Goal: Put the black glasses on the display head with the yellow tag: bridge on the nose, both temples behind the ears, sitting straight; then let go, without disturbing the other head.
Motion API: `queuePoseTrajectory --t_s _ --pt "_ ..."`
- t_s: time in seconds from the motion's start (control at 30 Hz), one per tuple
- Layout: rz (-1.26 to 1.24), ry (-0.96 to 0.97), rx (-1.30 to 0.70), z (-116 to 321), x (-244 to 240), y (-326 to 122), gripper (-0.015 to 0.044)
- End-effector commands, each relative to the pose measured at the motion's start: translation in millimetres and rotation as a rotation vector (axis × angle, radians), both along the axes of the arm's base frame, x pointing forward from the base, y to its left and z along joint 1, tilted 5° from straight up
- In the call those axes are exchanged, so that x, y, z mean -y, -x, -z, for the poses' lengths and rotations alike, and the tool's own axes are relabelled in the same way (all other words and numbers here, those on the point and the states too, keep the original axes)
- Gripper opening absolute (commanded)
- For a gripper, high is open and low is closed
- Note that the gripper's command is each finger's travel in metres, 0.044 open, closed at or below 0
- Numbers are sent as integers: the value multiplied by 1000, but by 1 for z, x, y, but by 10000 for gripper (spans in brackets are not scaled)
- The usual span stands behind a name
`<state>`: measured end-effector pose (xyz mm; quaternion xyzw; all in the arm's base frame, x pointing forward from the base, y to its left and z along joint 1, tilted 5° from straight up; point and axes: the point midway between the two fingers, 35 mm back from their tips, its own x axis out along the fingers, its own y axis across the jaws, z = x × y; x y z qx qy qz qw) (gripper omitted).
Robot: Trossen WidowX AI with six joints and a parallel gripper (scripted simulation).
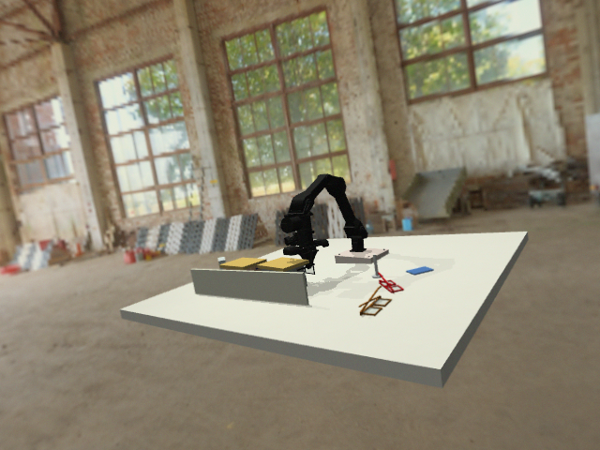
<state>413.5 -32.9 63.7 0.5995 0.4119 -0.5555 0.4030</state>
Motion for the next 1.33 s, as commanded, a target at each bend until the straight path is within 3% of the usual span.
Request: queuePoseTrajectory --t_s 0.0,0.13,0.43,0.8,1.3 --pt "-3 2 -1 2 0 0 0" --pt "0 0 0 0 0 0 105" --pt "0 -1 -2 -1 0 0 108" --pt "-5 -24 -35 -33 2 2 108" --pt "-5 -25 -39 -51 -15 54 108"
